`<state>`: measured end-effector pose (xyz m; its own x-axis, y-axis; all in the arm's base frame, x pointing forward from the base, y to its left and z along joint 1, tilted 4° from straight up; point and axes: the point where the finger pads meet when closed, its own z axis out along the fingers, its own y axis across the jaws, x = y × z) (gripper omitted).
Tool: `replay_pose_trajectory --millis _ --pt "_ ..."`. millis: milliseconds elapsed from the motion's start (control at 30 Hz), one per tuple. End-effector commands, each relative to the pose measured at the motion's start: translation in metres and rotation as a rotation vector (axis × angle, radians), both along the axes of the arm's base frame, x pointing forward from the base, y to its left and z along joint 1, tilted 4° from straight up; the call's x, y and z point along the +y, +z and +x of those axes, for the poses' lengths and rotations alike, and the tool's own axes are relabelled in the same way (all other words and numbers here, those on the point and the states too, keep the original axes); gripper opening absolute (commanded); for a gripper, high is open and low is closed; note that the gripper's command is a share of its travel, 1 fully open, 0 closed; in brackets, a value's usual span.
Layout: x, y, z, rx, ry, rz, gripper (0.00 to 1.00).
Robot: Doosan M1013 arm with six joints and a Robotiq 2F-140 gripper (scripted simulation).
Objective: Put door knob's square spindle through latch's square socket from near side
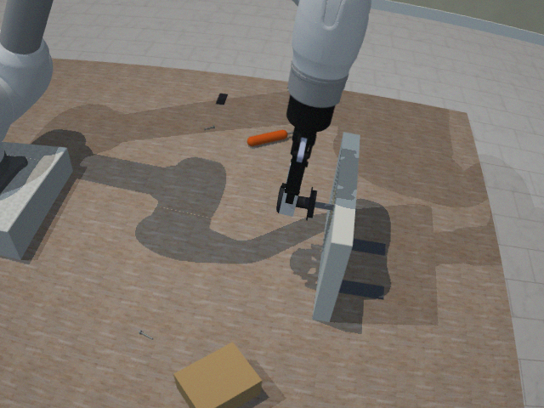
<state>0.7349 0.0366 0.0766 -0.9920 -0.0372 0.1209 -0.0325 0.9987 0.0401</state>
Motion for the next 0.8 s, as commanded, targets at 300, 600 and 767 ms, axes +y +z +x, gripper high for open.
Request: replay_pose_trajectory --millis 300,600,767 --pt "0.0001 0.0001 0.0022 0.0 0.0 0.0 0.42" --pt "0.0002 -0.0001 0.005 0.0 0.0 0.0 0.42" --pt "0.0002 -0.0001 0.005 0.0 0.0 0.0 0.42"
